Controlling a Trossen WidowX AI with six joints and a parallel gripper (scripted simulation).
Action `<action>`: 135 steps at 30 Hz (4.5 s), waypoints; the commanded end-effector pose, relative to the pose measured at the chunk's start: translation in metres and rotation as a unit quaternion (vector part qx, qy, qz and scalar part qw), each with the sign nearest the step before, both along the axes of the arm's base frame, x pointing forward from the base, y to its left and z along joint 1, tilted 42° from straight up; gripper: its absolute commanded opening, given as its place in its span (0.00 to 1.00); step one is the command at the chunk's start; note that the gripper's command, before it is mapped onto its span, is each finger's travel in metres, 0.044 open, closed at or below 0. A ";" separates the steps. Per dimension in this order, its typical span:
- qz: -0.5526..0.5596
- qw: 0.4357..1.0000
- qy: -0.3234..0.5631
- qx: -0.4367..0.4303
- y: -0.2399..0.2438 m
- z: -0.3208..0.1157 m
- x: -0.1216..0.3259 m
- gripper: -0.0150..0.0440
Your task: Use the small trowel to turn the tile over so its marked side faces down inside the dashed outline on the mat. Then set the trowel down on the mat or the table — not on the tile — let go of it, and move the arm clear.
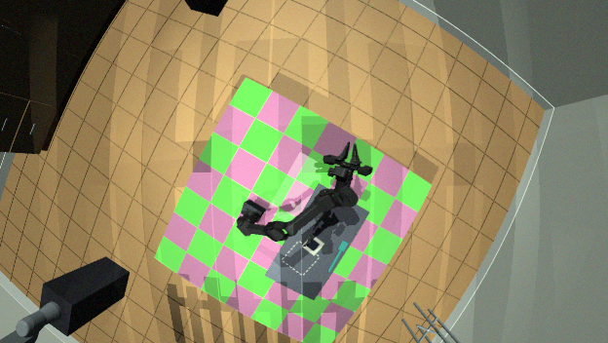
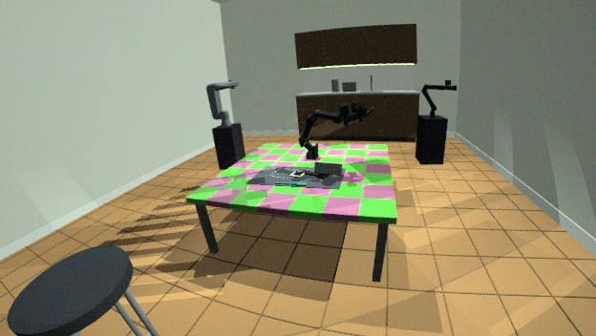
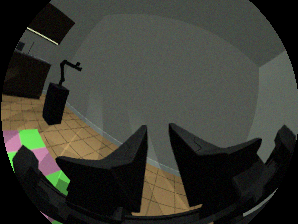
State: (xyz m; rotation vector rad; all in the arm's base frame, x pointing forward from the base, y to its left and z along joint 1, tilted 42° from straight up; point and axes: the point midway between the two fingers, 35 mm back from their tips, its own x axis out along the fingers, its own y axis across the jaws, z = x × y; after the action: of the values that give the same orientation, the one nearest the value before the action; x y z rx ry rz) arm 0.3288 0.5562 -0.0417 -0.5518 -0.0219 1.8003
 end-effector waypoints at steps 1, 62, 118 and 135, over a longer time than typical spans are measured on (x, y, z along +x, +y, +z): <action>-0.037 0.998 0.046 -0.030 -0.007 -0.004 0.005 0.42; -0.659 0.454 0.537 -0.267 -0.194 -0.078 0.023 0.42; -0.912 -0.260 0.292 0.123 -0.443 -0.027 -0.059 0.42; -0.905 -0.294 0.247 0.184 -0.469 -0.016 -0.061 0.42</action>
State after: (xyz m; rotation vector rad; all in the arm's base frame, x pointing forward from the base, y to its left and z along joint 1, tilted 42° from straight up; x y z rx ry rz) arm 0.2627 0.0898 -0.0574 -1.9084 -1.1825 3.7335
